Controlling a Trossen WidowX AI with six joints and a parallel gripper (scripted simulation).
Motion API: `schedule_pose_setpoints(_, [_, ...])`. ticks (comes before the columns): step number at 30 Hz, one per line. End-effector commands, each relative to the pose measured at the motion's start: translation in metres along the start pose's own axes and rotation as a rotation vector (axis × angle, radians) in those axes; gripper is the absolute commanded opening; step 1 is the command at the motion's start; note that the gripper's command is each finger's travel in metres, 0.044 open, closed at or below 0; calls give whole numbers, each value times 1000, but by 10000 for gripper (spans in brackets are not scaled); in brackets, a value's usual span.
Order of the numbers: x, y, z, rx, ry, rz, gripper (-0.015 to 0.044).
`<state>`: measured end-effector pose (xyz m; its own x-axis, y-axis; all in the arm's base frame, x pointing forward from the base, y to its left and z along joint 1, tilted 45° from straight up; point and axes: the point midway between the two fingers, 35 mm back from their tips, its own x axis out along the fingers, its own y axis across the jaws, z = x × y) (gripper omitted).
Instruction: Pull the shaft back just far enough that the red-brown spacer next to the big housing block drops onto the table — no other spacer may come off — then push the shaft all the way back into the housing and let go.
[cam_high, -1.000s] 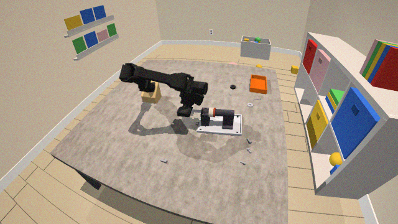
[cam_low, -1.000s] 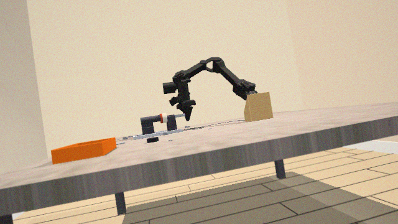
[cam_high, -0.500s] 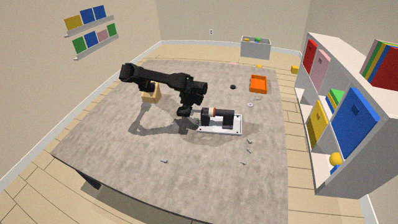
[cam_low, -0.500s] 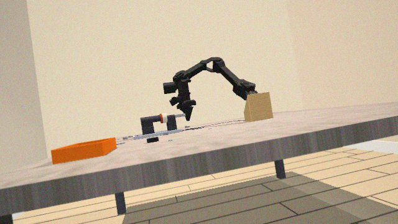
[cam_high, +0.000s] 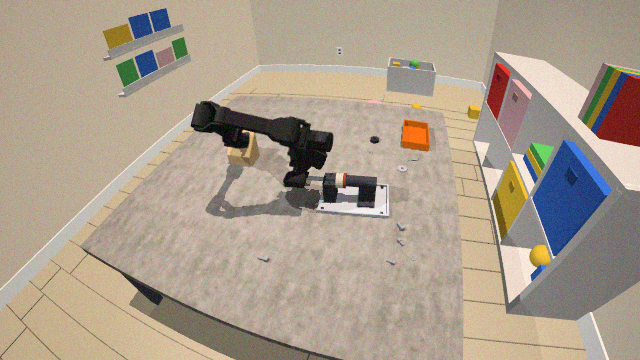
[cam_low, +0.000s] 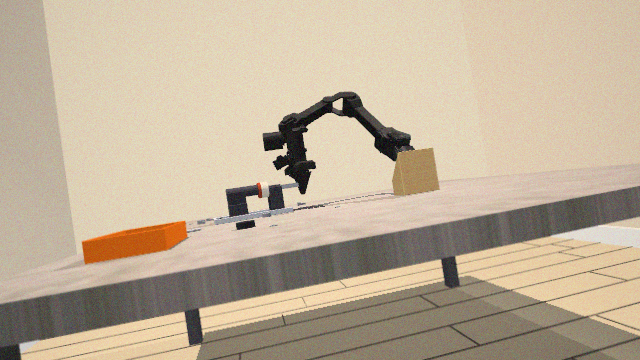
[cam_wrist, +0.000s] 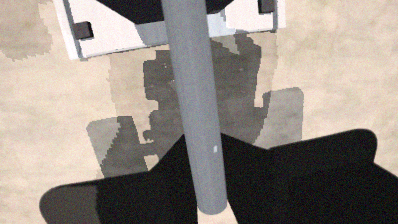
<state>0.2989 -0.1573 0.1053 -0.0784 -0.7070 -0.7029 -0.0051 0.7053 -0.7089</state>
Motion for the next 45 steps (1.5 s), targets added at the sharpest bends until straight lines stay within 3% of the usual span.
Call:
schedule_pose_setpoints(1, [0, 0, -1, -2, 1, -1, 0])
schedule_pose_setpoints(45, [0, 0, -5, -2, 1, -1, 0])
